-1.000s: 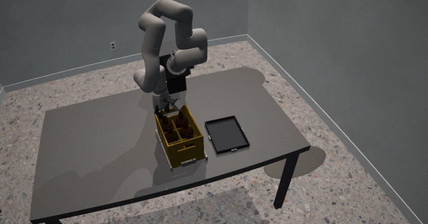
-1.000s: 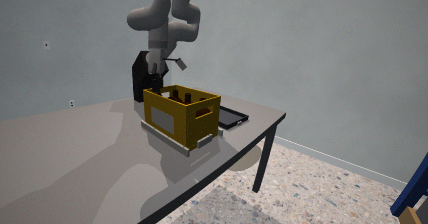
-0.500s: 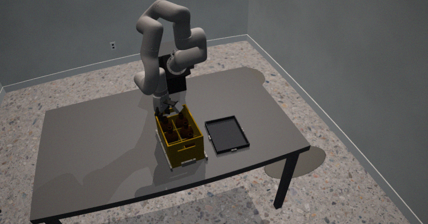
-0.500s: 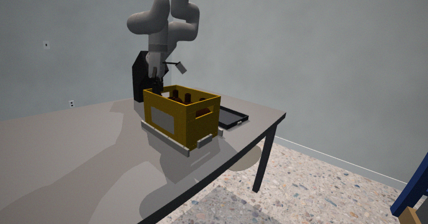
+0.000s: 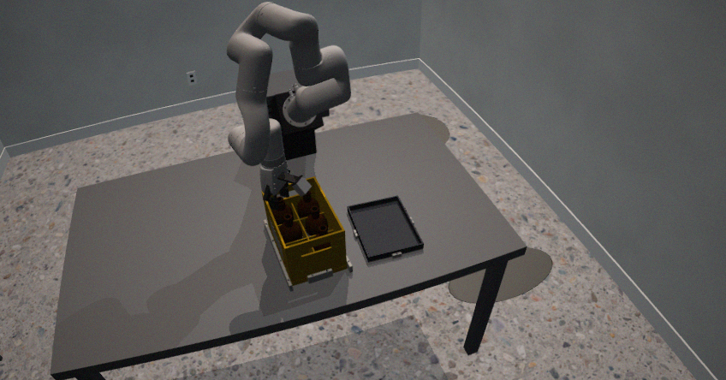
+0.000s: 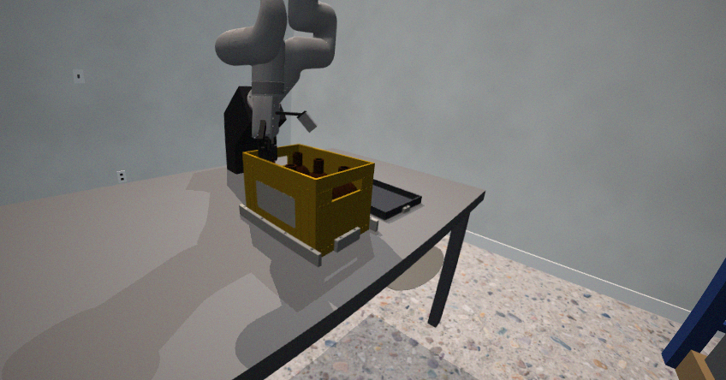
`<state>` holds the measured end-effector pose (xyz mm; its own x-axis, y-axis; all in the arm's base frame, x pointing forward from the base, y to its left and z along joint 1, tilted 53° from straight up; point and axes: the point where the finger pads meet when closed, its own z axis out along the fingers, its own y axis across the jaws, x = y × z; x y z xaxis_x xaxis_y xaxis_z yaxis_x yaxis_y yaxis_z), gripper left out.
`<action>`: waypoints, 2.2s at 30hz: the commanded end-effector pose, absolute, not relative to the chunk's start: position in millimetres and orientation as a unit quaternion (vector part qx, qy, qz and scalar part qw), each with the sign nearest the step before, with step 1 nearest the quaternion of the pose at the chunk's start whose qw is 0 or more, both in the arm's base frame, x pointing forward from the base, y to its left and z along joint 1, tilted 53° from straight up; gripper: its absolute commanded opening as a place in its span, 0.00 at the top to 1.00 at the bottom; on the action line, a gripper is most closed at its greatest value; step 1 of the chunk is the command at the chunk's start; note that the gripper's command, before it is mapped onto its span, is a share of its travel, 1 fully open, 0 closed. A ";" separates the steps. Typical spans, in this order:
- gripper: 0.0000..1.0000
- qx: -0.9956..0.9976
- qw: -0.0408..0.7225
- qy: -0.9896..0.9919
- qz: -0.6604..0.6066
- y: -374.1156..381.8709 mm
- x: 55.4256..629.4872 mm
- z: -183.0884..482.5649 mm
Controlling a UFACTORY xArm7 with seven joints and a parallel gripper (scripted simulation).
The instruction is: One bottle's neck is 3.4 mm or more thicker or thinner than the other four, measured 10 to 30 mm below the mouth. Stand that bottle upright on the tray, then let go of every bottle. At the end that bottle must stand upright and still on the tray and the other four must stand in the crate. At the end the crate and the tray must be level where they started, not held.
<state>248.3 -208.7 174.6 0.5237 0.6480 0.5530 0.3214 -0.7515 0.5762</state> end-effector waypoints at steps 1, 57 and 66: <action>0.35 0.848 0.207 0.285 0.396 -209.9 251.0 172.8; 1.00 0.848 0.207 0.285 0.396 -210.3 253.7 170.7; 1.00 0.848 0.207 0.285 0.396 -210.3 253.7 170.7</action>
<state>253.9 -209.7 170.4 0.5234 0.6480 0.5533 0.3215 -0.7516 0.5760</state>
